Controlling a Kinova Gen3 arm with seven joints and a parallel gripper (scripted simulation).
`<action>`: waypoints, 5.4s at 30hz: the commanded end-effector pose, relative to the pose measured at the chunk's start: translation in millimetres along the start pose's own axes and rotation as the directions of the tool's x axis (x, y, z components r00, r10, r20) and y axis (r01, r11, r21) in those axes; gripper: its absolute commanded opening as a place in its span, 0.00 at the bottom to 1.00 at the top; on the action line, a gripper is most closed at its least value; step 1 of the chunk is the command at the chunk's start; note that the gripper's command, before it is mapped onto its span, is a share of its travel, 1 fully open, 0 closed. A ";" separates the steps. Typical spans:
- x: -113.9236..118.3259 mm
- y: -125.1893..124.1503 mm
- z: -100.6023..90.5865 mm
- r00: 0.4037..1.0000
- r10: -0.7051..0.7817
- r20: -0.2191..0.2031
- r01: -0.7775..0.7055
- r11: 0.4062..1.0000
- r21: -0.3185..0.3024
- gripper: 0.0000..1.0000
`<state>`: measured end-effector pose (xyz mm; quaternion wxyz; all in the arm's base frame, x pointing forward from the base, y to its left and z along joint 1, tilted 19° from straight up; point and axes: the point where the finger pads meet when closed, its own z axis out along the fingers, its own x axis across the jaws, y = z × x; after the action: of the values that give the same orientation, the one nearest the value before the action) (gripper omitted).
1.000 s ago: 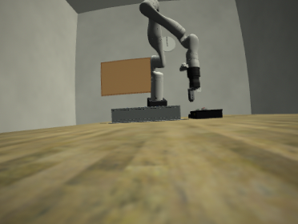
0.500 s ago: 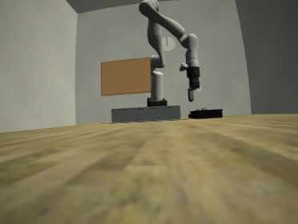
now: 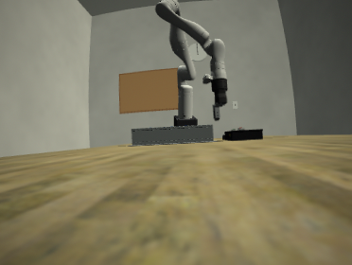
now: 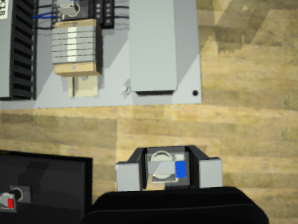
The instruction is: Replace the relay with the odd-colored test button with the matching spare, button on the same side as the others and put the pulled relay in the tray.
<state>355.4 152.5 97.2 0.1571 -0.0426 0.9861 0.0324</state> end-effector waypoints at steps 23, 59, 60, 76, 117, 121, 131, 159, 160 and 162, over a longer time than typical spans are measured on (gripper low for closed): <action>-22.5 -69.6 0.3 1.000 0.010 0.003 -0.010 1.000 0.002 0.00; -56.4 -172.2 0.9 1.000 0.014 0.003 -0.014 1.000 0.005 0.00; -57.5 -175.9 0.9 1.000 0.015 0.003 -0.015 1.000 0.005 0.00; -72.1 -222.1 1.0 1.000 0.014 0.003 -0.014 1.000 0.006 0.00; -87.8 -280.7 2.2 1.000 0.021 0.003 -0.021 1.000 0.006 0.00; -87.6 -279.7 2.2 1.000 0.022 0.004 -0.022 1.000 0.006 0.00; -86.7 -275.8 1.9 1.000 0.022 0.003 -0.022 1.000 0.006 0.00; -85.8 -271.9 7.3 1.000 0.022 0.003 -0.022 1.000 0.006 0.00; -85.8 -271.9 8.1 1.000 0.022 0.003 -0.022 1.000 0.006 0.00; -85.8 -271.8 9.7 1.000 0.022 0.003 -0.022 1.000 0.006 0.00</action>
<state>464.7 -112.7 102.4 0.1589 -0.0296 0.9864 0.0300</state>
